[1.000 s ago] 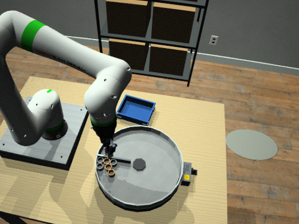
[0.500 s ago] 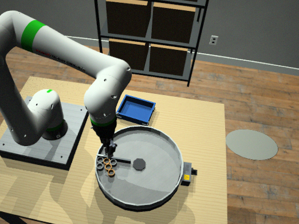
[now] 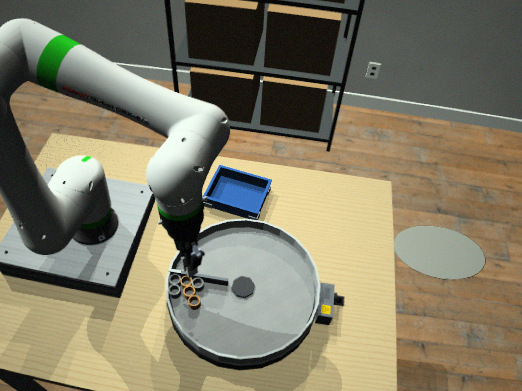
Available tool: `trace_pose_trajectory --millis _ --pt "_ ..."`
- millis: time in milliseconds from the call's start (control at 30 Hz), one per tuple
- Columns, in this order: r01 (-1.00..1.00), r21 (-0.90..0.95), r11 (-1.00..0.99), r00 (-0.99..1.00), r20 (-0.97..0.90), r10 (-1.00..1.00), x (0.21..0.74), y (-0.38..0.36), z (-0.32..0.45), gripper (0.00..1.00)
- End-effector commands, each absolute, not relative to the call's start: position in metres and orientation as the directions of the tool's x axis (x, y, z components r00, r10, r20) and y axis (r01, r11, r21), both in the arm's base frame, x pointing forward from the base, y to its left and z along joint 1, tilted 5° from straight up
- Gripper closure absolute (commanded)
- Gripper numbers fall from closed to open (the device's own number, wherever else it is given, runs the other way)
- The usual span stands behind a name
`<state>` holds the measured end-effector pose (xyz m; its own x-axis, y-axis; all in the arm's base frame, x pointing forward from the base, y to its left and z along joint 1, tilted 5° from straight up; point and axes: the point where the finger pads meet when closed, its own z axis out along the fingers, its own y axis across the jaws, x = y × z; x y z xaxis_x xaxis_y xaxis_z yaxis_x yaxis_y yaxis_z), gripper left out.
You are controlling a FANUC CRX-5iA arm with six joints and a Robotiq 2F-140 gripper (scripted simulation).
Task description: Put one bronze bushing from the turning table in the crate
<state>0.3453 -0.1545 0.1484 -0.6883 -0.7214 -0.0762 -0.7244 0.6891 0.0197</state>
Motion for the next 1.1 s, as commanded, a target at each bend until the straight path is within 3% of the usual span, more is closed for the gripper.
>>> trace_pose_trajectory --millis 0,200,233,600,1067 --pt "-0.724 0.019 0.689 -0.688 -0.076 -0.721 0.345 -0.155 0.149 0.91" --pt "-0.724 0.019 0.689 -0.688 -0.076 -0.721 0.345 -0.155 0.149 0.91" --pt "-0.725 0.019 0.689 -0.688 -0.076 -0.722 0.345 -0.155 0.149 0.76" --pt "-0.791 0.011 0.611 -0.61 -0.078 -0.789 0.347 -0.157 0.142 0.76" --pt "-0.98 -0.025 0.199 -0.196 -0.074 -0.978 0.354 -0.173 0.11 0.76"
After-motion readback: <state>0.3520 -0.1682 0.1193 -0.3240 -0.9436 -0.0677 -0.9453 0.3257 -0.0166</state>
